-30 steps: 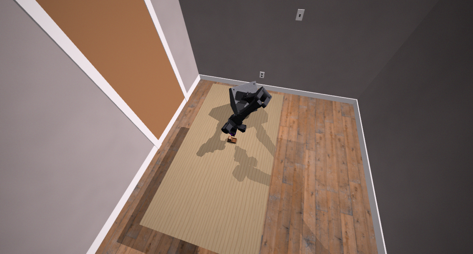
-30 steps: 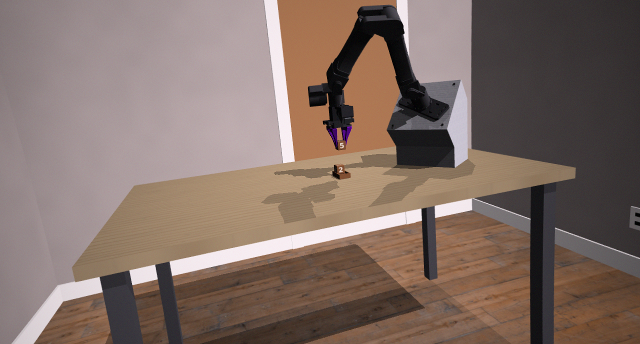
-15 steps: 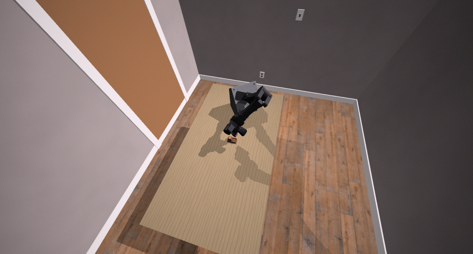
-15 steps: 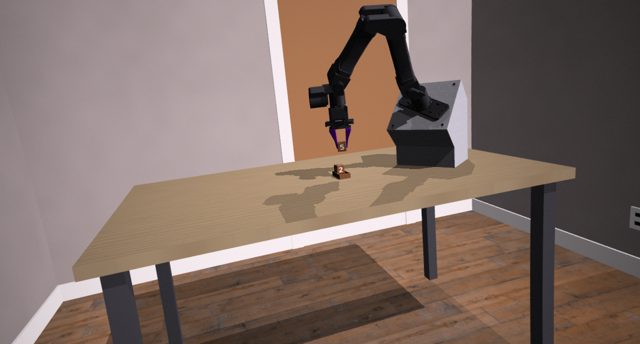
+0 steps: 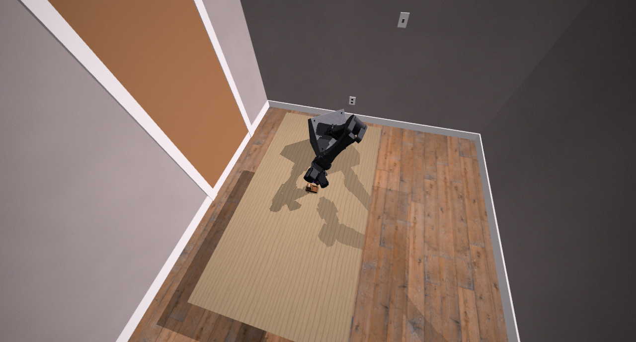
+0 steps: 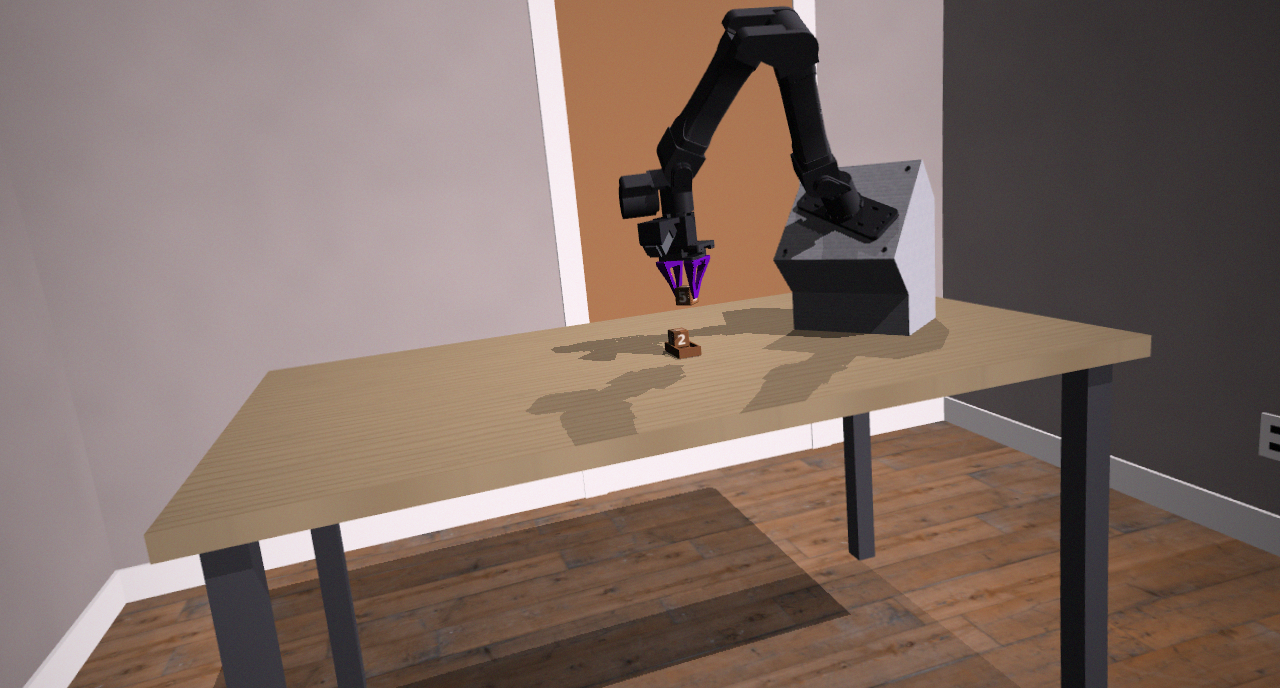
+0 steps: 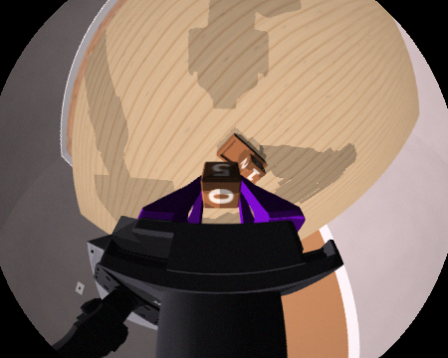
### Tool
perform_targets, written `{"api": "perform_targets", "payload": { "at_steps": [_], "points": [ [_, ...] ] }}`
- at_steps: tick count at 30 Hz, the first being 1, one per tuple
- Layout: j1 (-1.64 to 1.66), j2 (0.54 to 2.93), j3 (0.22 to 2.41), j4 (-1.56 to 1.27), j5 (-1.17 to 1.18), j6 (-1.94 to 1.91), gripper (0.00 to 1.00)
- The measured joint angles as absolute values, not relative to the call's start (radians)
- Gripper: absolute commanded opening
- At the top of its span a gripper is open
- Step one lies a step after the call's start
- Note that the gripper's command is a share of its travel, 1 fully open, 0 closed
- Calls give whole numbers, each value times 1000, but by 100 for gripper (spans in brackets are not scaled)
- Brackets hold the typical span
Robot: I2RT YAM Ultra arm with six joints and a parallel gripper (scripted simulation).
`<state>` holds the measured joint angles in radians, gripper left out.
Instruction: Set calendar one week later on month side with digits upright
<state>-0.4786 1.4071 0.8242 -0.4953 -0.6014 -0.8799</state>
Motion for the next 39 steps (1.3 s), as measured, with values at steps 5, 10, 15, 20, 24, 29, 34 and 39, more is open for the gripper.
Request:
{"api": "perform_targets", "payload": {
  "at_steps": [5, 10, 15, 20, 24, 29, 34, 39],
  "points": [
    [-470, 1399, 823, -493, -595, -728, 27],
    [-444, 1388, 819, -492, -585, -537, 27],
    [-426, 1377, 816, -490, -577, -350, 27],
    [-410, 1366, 814, -489, -570, -170, 27],
    [-396, 1359, 811, -487, -562, -38, 27],
    [-378, 1348, 809, -485, -554, 149, 27],
    [-358, 1336, 806, -484, -547, 337, 27],
    [-348, 1328, 804, -480, -539, 492, 27]
  ]
}}
